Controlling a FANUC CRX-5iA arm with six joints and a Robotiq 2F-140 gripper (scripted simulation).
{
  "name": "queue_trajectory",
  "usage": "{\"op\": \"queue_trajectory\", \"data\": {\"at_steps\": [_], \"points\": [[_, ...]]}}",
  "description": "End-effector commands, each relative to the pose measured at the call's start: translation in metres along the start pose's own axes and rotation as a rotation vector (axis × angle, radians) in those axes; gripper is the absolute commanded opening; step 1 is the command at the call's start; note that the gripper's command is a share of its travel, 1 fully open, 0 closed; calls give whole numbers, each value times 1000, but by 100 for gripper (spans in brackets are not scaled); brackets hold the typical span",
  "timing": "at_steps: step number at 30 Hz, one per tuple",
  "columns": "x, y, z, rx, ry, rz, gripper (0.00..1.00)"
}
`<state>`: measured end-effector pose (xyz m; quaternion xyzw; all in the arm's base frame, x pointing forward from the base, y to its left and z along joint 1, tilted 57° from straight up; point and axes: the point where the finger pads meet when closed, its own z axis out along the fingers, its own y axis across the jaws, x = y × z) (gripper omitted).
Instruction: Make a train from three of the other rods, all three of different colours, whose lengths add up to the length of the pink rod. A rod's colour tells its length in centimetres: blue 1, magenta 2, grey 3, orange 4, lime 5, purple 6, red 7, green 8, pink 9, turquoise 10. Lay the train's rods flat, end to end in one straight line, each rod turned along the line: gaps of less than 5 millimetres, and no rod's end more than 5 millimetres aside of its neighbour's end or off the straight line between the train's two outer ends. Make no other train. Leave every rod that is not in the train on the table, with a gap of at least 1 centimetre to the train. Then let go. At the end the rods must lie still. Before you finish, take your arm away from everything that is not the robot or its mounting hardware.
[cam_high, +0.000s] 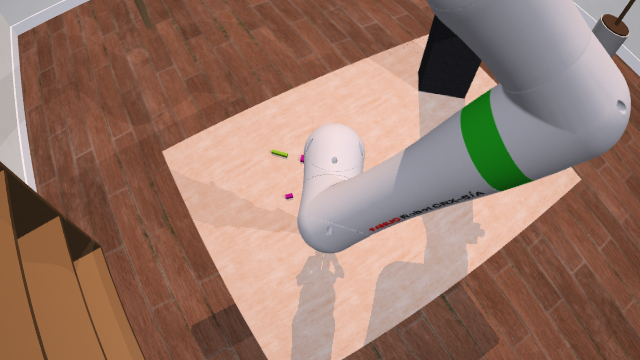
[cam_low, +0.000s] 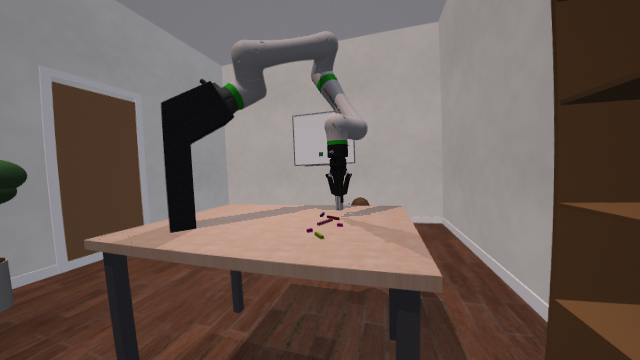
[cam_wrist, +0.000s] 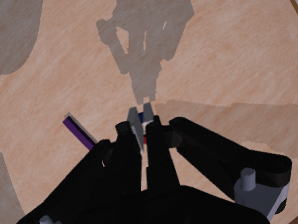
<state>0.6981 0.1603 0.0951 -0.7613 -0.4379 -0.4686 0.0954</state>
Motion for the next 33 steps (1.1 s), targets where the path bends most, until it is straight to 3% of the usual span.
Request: {"op": "queue_trajectory", "data": {"at_steps": [1, 8, 33], "points": [[0, 1, 11, 0, 0, 0, 3], [0, 1, 20, 0, 0, 0, 3], [0, 1, 20, 0, 0, 0, 3]]}}
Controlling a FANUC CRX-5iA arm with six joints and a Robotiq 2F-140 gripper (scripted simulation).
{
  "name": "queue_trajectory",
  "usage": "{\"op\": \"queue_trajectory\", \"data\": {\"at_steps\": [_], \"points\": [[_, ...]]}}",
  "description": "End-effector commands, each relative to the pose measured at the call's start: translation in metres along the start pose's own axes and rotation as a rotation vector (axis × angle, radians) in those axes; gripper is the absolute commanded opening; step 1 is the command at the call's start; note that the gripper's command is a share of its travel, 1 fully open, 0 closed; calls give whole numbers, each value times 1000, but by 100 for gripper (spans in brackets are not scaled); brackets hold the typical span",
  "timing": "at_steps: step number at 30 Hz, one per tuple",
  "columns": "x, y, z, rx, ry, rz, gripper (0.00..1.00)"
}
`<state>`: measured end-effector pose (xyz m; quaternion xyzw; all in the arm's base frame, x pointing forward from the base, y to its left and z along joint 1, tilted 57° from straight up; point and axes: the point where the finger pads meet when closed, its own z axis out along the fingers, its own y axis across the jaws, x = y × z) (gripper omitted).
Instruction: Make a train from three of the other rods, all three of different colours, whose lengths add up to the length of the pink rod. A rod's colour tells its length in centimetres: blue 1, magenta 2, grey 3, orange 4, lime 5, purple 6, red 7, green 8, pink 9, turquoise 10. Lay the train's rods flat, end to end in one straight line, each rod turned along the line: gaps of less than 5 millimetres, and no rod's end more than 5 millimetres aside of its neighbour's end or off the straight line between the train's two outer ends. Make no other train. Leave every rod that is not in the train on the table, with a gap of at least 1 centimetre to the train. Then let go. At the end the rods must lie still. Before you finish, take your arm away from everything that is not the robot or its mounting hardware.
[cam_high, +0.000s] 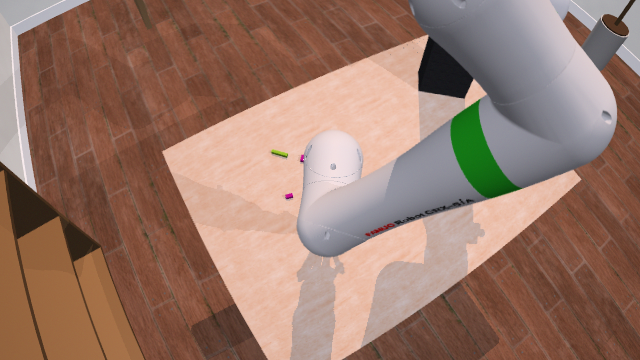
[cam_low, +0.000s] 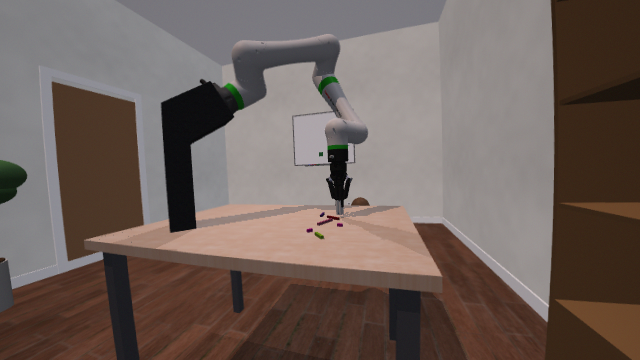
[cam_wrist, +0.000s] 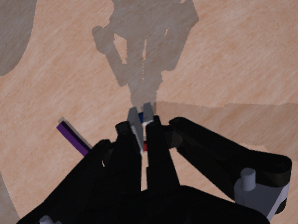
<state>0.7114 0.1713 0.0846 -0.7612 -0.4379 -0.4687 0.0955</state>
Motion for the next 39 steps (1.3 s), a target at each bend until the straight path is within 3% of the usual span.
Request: {"op": "queue_trajectory", "data": {"at_steps": [1, 39], "points": [[0, 0, 0, 0, 0, 0, 3], [0, 0, 12, 0, 0, 0, 3]]}}
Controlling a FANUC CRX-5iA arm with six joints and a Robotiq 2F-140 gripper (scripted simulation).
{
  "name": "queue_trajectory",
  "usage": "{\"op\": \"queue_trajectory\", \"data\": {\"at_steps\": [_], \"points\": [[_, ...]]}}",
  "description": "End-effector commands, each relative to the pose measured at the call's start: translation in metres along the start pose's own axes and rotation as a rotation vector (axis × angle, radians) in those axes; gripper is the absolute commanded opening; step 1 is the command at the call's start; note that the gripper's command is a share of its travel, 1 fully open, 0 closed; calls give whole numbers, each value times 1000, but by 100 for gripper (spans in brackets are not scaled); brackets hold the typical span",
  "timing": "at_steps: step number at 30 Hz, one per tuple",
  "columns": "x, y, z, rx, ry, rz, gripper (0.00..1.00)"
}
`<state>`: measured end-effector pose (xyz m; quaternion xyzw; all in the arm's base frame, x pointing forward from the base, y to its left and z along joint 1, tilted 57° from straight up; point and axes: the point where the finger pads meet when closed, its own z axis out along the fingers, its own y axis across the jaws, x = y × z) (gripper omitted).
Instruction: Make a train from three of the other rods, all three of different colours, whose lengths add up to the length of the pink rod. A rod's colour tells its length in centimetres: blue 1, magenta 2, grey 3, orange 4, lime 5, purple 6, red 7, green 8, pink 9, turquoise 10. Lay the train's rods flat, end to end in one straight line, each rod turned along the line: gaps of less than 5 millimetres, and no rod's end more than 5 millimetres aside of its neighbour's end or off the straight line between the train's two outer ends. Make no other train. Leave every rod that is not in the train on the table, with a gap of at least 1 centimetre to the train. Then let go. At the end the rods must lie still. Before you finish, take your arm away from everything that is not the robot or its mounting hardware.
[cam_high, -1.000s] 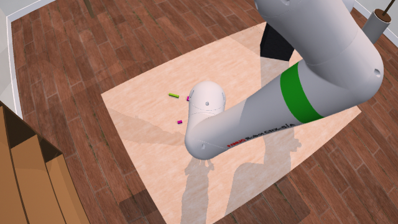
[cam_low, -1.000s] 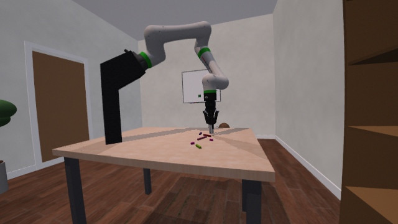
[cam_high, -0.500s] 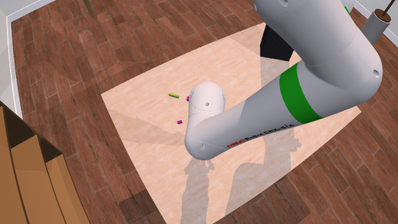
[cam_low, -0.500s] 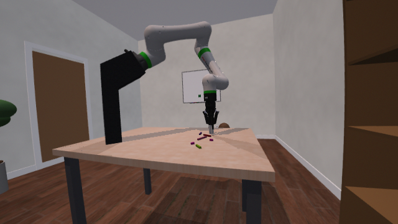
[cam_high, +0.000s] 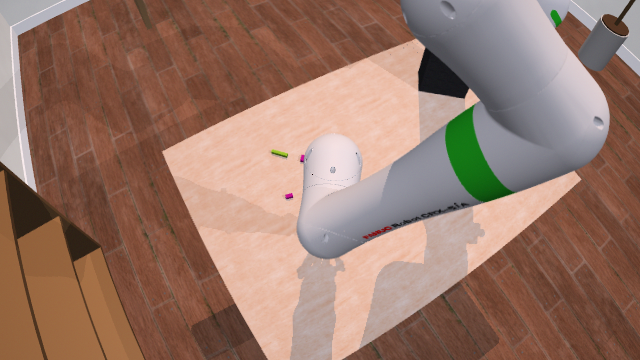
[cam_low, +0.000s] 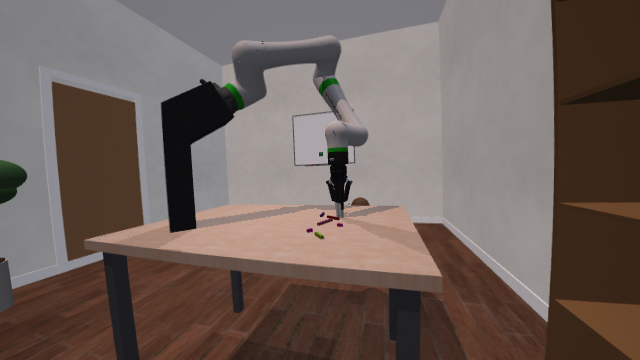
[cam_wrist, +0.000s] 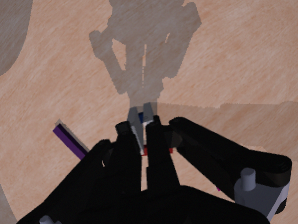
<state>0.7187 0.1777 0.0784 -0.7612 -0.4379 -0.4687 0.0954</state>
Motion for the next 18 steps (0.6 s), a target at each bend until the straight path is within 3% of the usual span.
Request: {"op": "queue_trajectory", "data": {"at_steps": [1, 18], "points": [[0, 0, 0, 0, 0, 0, 3], [0, 0, 0, 0, 0, 0, 3]]}}
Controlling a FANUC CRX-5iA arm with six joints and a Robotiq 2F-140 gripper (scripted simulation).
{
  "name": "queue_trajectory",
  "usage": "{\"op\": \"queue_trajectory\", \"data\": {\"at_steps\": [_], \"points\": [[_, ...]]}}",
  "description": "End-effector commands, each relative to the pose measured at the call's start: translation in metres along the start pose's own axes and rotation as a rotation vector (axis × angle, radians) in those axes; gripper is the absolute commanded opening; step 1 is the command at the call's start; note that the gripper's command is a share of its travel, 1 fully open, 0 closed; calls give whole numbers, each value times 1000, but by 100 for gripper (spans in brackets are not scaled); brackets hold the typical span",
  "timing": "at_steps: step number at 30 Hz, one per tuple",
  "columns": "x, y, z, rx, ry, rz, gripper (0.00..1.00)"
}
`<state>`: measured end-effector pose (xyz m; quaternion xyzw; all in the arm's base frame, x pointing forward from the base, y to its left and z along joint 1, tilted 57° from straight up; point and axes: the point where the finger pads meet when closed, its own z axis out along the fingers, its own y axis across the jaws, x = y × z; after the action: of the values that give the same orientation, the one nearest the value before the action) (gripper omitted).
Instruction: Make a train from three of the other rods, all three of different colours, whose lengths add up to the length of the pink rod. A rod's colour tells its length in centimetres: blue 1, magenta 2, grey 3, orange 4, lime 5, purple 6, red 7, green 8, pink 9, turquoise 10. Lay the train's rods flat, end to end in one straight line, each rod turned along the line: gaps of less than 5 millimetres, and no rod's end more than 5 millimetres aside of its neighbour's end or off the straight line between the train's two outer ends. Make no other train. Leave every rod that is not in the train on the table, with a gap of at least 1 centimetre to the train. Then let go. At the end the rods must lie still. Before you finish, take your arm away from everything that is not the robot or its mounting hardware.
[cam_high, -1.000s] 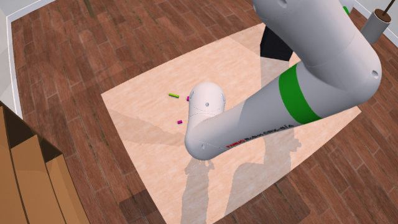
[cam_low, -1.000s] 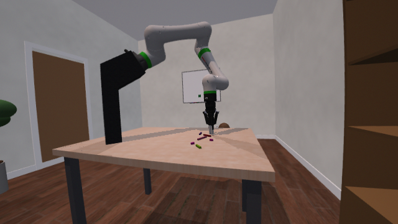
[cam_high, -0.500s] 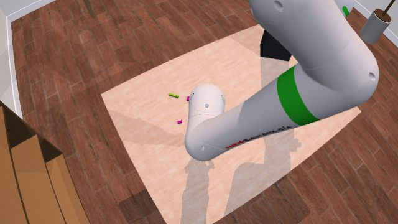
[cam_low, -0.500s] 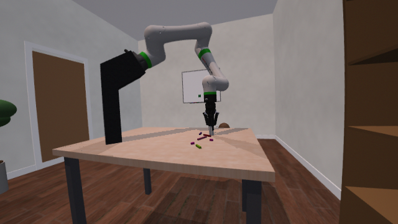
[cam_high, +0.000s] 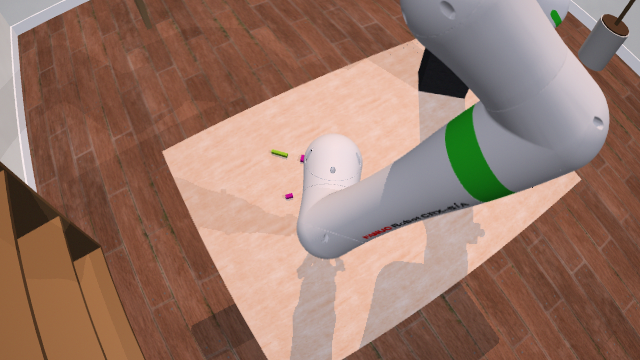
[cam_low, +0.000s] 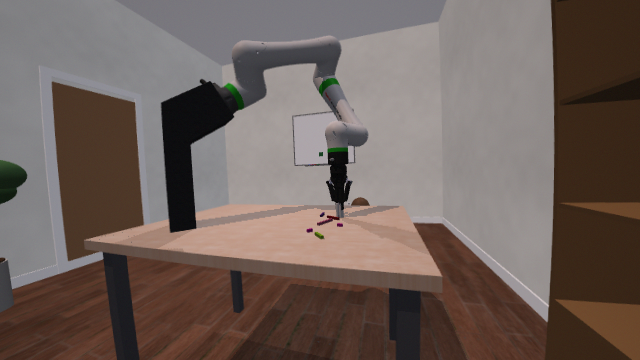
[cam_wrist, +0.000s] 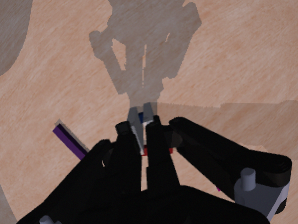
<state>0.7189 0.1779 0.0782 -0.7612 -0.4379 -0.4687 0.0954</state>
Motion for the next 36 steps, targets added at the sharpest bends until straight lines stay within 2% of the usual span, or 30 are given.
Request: {"op": "queue_trajectory", "data": {"at_steps": [1, 16, 26, 36], "points": [[0, 0, 0, 0, 0, 0, 3], [0, 0, 0, 0, 0, 0, 3], [0, 0, 0, 0, 0, 0, 12], [0, 0, 0, 0, 0, 0, 15]]}}
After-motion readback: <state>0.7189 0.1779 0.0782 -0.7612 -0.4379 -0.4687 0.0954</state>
